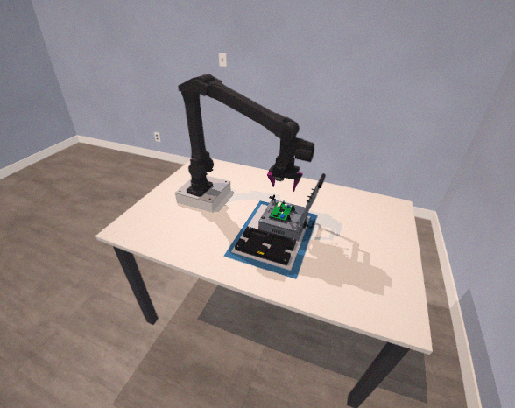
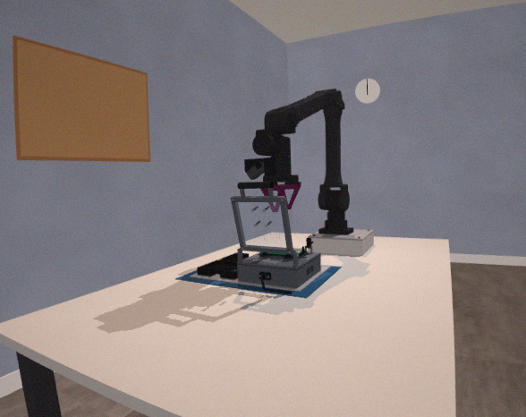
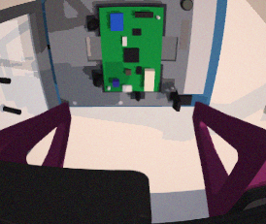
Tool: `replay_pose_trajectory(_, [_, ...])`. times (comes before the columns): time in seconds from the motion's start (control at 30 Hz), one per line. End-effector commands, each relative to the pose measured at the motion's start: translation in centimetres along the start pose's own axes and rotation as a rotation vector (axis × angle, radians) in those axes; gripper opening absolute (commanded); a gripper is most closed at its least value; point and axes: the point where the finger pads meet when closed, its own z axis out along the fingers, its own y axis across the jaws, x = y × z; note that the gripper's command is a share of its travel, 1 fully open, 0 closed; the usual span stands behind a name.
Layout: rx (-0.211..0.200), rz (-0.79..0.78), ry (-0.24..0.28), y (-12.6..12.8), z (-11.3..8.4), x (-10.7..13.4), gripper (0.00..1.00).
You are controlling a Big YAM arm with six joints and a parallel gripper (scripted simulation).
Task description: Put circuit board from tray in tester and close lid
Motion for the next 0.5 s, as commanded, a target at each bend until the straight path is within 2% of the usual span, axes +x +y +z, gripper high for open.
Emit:
replay_pose_trajectory(0.0, [-0.072,-0.012,-0.005,2.0,-4.4,0.6,0.92])
replay_pose_trajectory(0.17, [-0.072,-0.013,-0.005,1.9,-5.4,0.6,0.92])
replay_pose_trajectory(0.23, [-0.07,-0.013,-0.005,1.8,-6.4,0.6,0.92])
replay_pose_trajectory(0.47, [-0.074,-0.014,-0.005,1.7,-8.4,0.6,0.92])
